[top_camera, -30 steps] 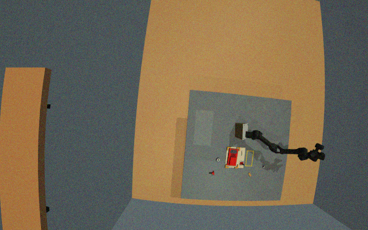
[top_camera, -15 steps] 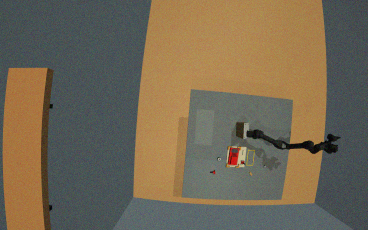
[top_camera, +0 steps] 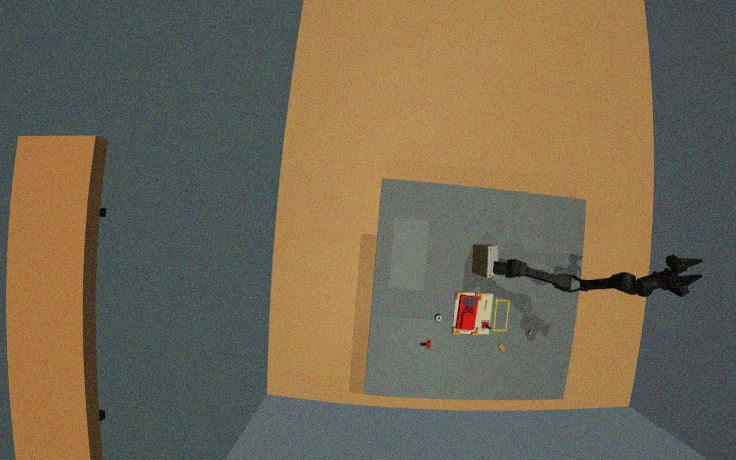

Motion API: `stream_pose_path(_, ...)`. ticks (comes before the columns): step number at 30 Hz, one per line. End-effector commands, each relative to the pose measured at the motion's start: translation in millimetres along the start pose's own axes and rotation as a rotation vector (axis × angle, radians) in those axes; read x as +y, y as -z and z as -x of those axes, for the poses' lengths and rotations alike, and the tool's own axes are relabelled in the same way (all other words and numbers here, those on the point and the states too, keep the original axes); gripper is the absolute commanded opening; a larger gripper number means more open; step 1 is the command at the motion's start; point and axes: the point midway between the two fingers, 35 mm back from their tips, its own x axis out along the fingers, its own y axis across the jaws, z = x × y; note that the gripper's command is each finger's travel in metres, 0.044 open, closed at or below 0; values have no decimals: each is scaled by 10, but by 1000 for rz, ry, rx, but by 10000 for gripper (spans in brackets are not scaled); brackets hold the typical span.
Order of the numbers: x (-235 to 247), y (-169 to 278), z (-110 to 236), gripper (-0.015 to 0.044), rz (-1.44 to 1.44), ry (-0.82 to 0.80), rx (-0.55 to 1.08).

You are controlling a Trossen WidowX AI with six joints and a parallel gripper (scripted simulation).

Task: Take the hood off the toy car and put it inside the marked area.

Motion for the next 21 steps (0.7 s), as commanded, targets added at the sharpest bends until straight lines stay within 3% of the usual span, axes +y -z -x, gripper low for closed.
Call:
stream_pose_path(1,431,-234,14,440,-24,-97,-75)
stream_pose_path(12,1274,-850,251,440,-157,-338,-262)
stream_pose_path(21,1867,-1410,642,440,-243,-533,-410)
